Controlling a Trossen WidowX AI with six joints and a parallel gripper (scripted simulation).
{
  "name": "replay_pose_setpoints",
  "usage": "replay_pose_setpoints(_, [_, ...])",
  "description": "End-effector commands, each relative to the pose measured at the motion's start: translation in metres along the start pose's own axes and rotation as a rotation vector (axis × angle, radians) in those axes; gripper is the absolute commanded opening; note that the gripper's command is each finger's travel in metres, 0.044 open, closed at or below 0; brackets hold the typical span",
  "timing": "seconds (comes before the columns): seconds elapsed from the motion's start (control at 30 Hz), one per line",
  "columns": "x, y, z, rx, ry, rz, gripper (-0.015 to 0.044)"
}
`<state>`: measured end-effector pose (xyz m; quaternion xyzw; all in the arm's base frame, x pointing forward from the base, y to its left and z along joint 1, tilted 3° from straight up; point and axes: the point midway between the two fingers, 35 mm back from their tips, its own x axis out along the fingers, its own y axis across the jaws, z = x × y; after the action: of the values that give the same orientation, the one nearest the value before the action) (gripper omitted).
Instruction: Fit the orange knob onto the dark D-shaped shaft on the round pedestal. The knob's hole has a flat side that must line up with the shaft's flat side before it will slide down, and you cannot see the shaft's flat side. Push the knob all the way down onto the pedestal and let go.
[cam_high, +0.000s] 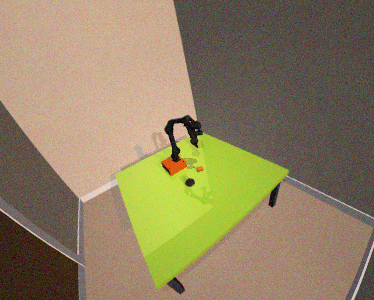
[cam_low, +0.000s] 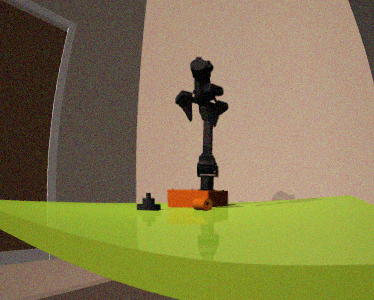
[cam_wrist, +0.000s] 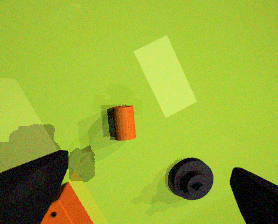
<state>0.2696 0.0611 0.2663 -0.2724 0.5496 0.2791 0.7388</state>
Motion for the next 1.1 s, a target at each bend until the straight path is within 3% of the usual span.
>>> replay_pose_setpoints(0.0, [0.044,-0.002,0.003,-0.042,0.041,0.035,0.044])
replay_pose_setpoints(0.37, [0.2,0.022,-0.034,-0.175,0.164,0.119,0.044])
replay_pose_setpoints(1.07, [0.238,0.026,-0.041,-0.177,0.166,0.12,0.044])
